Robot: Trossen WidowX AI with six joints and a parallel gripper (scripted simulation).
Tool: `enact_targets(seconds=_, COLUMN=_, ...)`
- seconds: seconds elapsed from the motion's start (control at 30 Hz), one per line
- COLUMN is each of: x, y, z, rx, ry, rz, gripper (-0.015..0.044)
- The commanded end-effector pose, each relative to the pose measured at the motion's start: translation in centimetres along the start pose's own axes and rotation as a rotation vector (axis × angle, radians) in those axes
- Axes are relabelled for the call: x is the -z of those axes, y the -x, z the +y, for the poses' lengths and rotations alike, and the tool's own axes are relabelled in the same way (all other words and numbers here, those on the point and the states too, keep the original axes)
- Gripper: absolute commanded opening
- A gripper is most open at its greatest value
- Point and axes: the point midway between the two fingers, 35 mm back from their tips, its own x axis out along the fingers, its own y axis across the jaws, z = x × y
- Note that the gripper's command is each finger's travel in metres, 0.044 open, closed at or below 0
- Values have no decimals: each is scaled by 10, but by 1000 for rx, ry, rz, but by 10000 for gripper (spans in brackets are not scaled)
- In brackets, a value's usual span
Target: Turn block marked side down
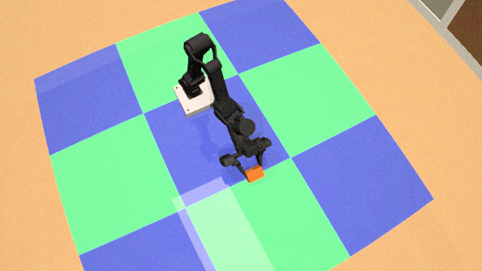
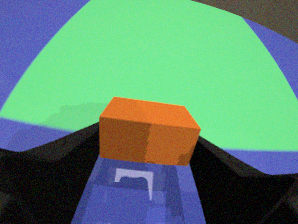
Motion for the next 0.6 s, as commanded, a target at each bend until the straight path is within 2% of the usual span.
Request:
enact_targets(seconds=0.0, x=9, y=-1, z=-1, rx=5, ry=6, rz=-30, gripper=0)
enact_targets(seconds=0.4, x=16, y=13, z=-4, rx=8, ry=0, rz=-201, gripper=0)
enact_targets(seconds=0.57, x=15, y=15, z=-5, rx=8, ry=0, rz=-223, gripper=0)
